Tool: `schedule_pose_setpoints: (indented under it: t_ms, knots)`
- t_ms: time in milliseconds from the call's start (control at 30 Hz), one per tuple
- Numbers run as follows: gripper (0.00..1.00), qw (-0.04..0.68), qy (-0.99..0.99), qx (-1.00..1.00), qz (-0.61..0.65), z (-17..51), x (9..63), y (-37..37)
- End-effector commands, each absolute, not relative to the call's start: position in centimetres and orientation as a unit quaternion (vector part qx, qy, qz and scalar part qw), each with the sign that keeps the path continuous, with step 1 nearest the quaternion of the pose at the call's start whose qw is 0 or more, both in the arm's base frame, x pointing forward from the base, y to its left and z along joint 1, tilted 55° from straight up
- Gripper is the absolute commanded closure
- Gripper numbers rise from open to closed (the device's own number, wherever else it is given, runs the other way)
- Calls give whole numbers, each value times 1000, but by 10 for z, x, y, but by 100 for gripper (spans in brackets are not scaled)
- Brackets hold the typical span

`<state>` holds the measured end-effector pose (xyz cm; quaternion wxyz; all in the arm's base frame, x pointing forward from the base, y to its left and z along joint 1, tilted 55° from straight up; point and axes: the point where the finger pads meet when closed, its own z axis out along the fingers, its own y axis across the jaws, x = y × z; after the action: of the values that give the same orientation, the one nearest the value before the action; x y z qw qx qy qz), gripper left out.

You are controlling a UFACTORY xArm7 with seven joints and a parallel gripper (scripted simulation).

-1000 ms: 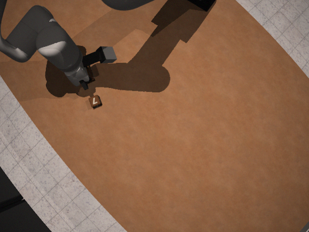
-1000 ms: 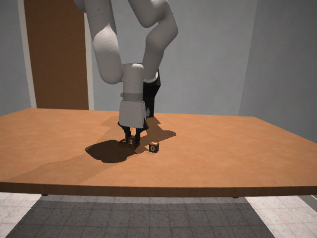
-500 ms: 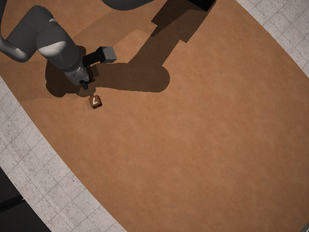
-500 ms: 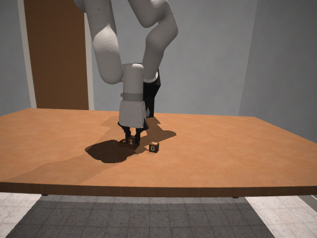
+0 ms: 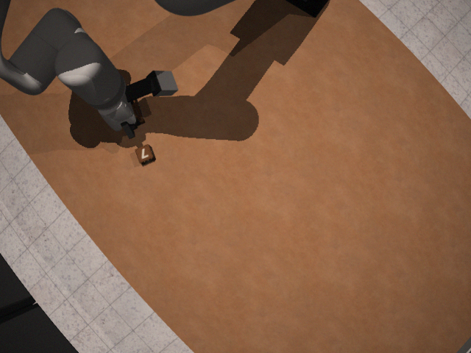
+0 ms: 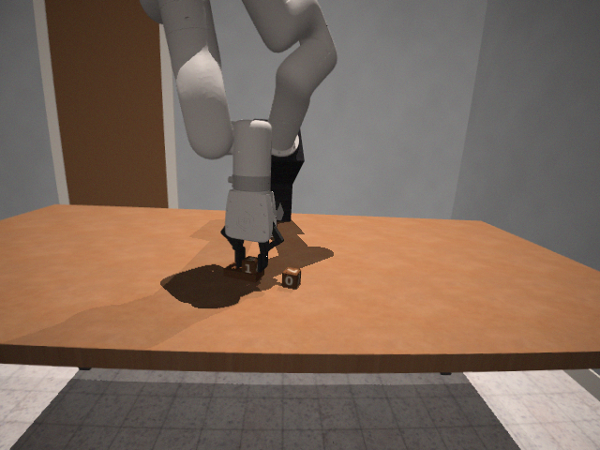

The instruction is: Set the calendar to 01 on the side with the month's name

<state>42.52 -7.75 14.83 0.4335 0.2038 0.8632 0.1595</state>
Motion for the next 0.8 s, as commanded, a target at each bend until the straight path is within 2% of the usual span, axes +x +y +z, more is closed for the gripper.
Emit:
schedule_pose_setpoints:
  t_ms: [0,333,767]
  knots:
    - [51,434,863,204,159,148,425,-78]
    - [51,434,863,204,159,152,420,-78]
    - [51,434,863,204,159,183,376,-84]
